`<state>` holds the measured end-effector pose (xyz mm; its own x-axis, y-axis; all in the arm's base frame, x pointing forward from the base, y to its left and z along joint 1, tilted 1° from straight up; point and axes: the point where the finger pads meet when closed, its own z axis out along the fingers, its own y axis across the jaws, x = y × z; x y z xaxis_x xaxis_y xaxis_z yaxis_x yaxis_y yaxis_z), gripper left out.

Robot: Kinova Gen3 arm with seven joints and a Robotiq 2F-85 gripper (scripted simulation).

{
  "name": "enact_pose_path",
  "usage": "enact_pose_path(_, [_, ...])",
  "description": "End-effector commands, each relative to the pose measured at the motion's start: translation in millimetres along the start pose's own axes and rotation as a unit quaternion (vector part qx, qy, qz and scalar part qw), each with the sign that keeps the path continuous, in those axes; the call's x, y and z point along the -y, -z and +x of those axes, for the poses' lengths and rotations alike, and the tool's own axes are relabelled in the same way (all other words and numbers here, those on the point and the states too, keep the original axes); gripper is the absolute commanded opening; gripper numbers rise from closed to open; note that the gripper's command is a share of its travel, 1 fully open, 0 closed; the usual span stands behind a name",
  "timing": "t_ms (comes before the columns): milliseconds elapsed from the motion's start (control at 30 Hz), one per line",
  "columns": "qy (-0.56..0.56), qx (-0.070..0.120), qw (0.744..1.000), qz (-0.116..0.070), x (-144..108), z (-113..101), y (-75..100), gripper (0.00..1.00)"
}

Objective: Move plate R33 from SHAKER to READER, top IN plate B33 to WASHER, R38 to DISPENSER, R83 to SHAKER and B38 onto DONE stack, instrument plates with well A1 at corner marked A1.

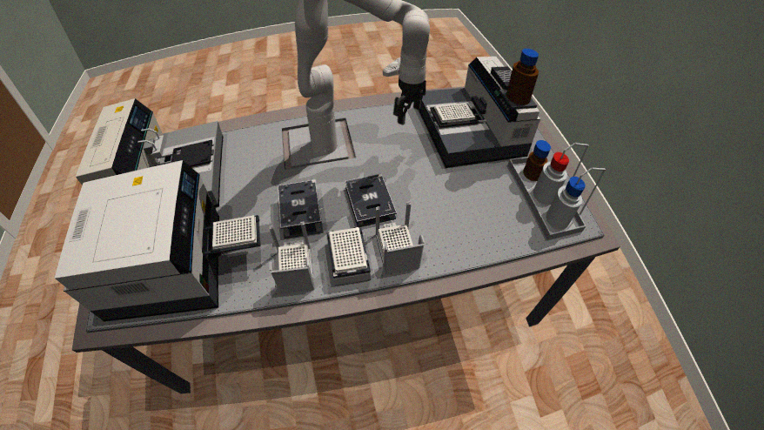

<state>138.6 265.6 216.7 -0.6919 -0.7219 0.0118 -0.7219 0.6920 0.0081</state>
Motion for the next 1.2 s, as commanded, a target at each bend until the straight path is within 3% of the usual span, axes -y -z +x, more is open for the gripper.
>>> enact_pose_path(0, [-0.028, 0.001, 1.0, 0.001, 12.9, -8.0, 1.1, 1.0])
enact_pose_path(467, [-0.02, 0.0, 1.0, 0.002, 48.4, -25.9, 1.0, 1.0])
enact_pose_path(600, [-0.101, -0.001, 0.995, 0.001, 59.6, -31.4, 1.1, 1.0])
enact_pose_path(1167, [-0.12, 0.0, 0.993, 0.002, 104.2, -54.2, 1.0, 1.0])
